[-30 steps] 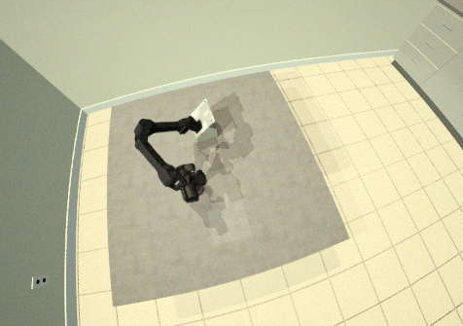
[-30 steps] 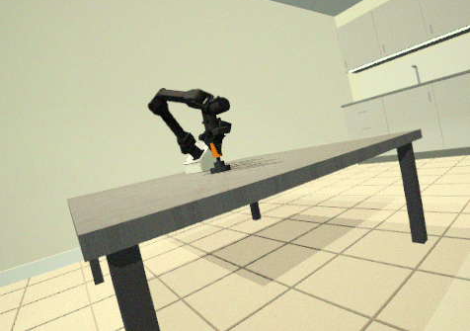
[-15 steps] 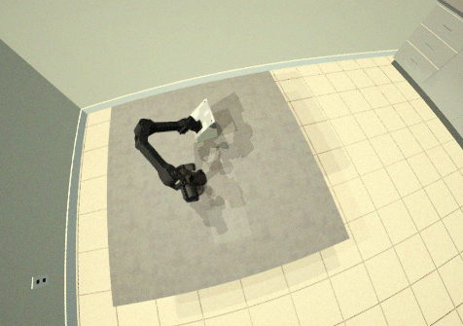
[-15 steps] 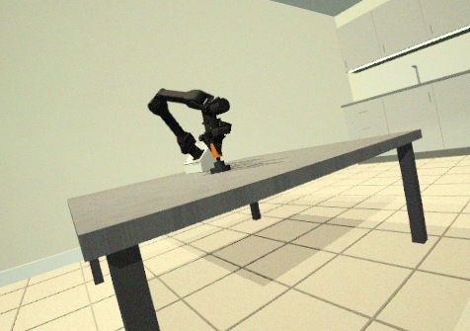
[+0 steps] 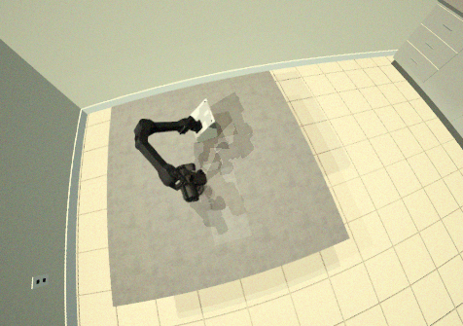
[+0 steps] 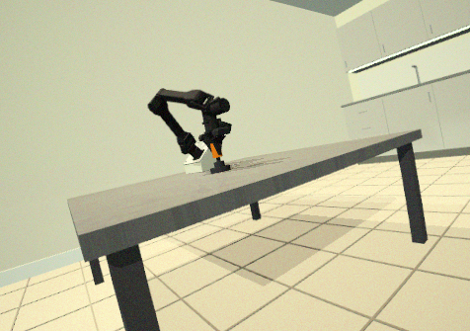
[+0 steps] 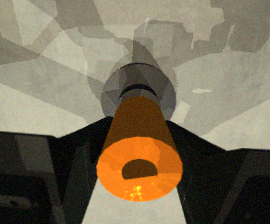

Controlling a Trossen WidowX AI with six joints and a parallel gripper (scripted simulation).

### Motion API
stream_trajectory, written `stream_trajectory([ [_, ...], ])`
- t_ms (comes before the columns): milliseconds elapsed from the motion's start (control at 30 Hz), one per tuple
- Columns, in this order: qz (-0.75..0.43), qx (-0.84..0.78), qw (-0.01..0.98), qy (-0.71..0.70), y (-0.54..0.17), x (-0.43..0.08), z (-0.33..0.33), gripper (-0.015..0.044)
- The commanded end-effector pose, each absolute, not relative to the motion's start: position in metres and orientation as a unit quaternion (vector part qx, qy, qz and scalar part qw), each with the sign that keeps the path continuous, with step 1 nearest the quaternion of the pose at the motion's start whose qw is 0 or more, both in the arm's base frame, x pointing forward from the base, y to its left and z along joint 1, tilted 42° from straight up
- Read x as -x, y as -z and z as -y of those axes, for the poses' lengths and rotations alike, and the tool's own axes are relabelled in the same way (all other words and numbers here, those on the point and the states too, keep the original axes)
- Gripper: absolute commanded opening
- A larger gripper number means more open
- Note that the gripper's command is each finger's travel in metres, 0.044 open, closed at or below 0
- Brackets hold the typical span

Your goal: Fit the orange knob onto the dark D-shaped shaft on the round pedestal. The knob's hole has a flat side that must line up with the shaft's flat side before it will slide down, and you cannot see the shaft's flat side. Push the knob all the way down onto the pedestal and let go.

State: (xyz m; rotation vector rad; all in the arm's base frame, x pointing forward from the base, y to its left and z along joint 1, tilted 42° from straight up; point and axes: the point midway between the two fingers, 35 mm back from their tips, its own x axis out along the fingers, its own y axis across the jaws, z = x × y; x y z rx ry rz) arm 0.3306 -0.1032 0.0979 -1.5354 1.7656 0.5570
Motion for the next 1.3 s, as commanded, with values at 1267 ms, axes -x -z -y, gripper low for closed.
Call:
stream_trajectory([
  [1267,-0.658,0.631,0.295,-0.286,-0.0981,-0.3307,0.1045,0.0],
])
